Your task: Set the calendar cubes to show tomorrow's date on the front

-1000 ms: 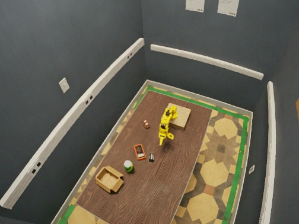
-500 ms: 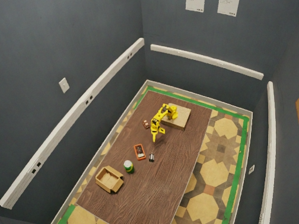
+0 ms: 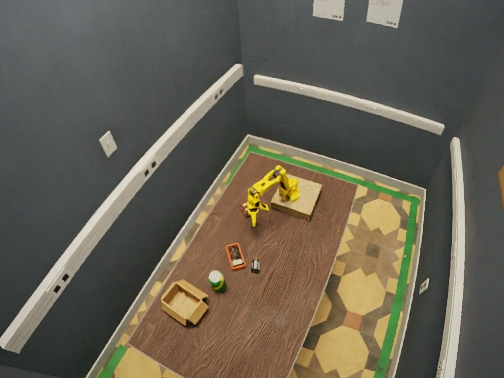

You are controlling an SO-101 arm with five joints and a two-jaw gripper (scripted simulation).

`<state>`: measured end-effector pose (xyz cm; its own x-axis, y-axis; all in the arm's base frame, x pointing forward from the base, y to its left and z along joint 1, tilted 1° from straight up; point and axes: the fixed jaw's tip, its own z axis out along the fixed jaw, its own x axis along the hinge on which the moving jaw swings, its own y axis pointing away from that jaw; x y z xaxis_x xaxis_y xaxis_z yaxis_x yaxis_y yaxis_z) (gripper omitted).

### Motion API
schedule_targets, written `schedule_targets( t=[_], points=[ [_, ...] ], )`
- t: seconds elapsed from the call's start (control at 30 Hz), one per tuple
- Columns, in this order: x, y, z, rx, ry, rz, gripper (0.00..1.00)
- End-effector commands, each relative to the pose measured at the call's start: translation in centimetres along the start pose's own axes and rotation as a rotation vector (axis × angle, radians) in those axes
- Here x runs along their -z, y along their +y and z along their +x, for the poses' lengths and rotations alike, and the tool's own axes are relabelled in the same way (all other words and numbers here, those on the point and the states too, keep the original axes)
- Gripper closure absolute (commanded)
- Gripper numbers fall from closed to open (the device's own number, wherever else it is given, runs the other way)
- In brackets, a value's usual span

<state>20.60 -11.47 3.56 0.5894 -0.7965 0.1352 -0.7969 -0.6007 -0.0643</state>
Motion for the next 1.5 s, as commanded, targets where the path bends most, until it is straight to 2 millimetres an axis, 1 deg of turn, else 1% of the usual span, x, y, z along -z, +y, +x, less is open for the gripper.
schedule_targets(
  t=[0.0, 0.13, 0.2, 0.43, 0.67, 1.0, 1.47],
  points=[
    [-0.2, 2.5, 0.0, 0.085, 0.073, 0.009, 0.5],
    [-0.4, 4.7, -0.3, 0.144, 0.085, -0.01, 0.55],
    [-0.4, 4.7, -0.3, 0.144, 0.085, -0.01, 0.55],
    [-0.7, 7.7, -1.1, 0.229, 0.097, -0.043, 0.62],
    [-1.0, 9.5, -1.9, 0.286, 0.102, -0.066, 0.67],
    [-1.1, 10.4, -2.5, 0.317, 0.104, -0.08, 0.7],
    [-1.3, 10.7, -2.9, 0.328, 0.098, -0.083, 0.7]
  ],
)
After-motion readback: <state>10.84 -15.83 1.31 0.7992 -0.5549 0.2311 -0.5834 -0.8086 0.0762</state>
